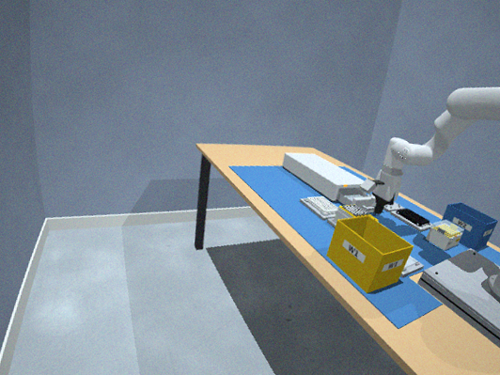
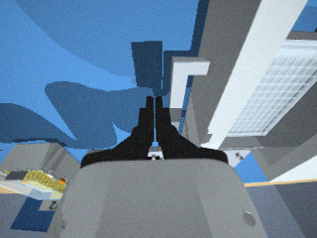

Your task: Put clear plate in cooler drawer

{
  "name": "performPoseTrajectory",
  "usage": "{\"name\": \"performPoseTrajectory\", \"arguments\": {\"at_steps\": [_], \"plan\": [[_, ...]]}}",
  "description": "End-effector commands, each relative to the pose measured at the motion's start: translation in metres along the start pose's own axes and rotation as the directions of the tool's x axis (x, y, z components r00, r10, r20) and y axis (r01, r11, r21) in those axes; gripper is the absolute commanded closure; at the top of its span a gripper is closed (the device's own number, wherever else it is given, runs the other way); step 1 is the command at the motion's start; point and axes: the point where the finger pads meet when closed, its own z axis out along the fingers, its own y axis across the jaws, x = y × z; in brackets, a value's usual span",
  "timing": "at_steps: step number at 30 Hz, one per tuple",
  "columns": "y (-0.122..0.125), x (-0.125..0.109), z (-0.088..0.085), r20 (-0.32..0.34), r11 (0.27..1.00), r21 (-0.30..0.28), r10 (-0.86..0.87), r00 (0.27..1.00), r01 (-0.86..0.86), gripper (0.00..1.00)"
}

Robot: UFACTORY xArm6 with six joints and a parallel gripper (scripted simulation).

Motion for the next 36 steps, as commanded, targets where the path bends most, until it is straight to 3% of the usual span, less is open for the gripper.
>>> {"name": "performPoseTrajectory", "arguments": {"at_steps": [1, 36], "plan": [[0.008, 0.000, -0.002, 0.000, 1.000, -0.005, 0.000, 1.000, 0.000, 1.00], [0.053, 0.000, -0.002, 0.000, 1.000, -0.005, 0.000, 1.000, 0.000, 1.00]]}}
